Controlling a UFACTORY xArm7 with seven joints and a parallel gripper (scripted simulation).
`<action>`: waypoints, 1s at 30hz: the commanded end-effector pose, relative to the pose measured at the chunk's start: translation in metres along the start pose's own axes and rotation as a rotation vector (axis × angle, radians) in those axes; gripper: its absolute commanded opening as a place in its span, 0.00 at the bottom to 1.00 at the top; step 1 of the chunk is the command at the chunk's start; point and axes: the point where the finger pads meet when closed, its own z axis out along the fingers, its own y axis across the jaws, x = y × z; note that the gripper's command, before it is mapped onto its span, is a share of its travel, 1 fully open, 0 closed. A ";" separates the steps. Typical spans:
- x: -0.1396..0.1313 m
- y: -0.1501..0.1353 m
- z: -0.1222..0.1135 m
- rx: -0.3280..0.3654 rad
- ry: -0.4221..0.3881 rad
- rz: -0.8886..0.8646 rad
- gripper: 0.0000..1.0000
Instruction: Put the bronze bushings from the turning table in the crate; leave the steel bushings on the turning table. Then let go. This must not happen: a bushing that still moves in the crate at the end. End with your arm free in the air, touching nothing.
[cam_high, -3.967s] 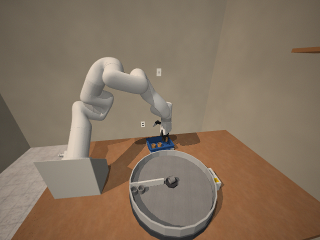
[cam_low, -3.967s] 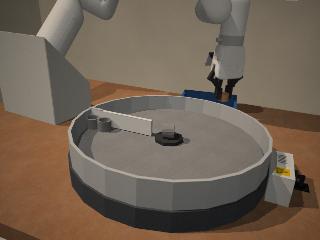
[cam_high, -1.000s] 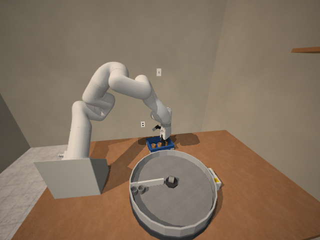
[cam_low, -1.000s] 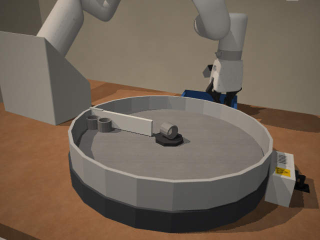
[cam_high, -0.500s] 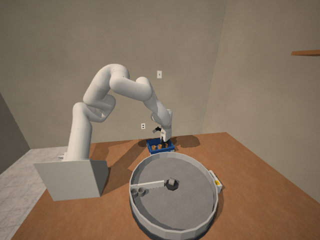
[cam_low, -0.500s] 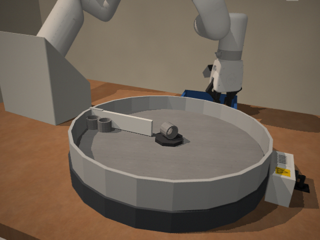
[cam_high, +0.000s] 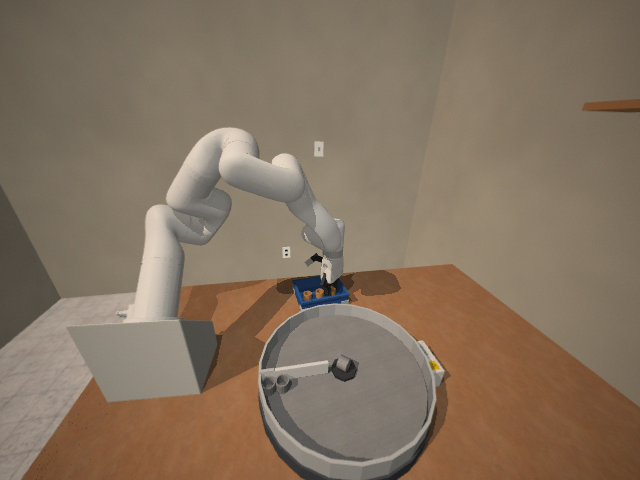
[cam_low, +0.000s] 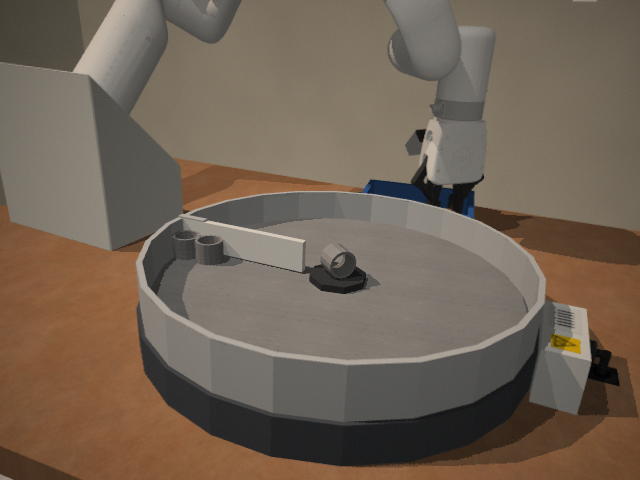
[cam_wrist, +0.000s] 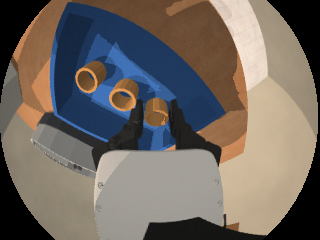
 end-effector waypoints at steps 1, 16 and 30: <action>-0.001 0.001 -0.001 -0.003 -0.003 0.000 0.41; -0.001 0.001 -0.020 -0.003 -0.003 0.000 0.41; -0.001 0.001 -0.072 -0.003 -0.003 0.000 0.41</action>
